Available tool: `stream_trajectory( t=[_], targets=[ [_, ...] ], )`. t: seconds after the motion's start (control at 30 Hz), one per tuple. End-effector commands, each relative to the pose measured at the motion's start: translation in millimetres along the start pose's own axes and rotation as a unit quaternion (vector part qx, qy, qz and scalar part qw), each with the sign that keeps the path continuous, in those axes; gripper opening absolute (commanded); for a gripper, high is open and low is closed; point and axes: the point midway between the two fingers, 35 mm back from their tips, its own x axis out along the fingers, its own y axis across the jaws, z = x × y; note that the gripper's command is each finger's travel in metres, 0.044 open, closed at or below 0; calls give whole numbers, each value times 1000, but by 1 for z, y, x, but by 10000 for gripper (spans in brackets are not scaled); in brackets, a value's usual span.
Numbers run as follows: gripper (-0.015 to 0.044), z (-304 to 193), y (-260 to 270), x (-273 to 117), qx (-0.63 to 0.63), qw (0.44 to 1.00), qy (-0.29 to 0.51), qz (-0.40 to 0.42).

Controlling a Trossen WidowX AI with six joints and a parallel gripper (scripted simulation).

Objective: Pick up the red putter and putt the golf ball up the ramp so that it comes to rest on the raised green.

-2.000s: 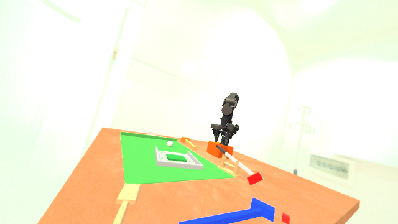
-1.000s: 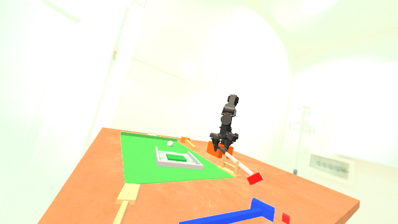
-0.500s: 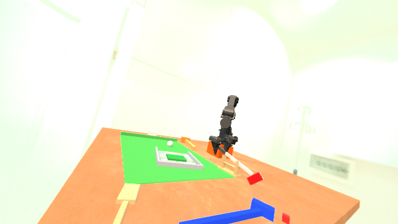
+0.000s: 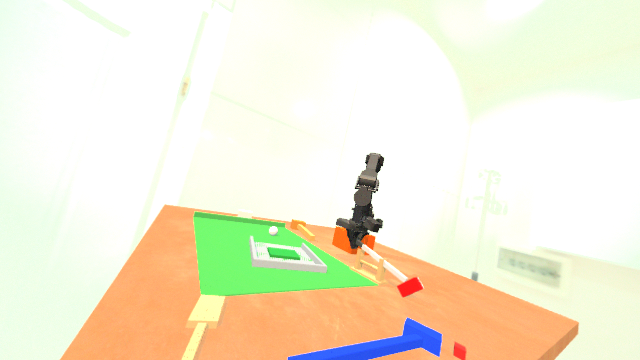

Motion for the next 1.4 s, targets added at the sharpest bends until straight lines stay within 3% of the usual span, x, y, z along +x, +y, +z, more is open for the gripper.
stream_trajectory(
  t=[0.0,0.23,0.73,0.97,1.37],
  targets=[
    [20,0,0,0,0,1000,0,0],
    [0,1,-2,-10,0,1000,0,0],
    [0,0,-1,-99,0,1000,0,0],
    [0,-9,-9,-93,28,1000,2,-3],
    [0,-71,-34,-99,180,984,16,4]
  ],
)
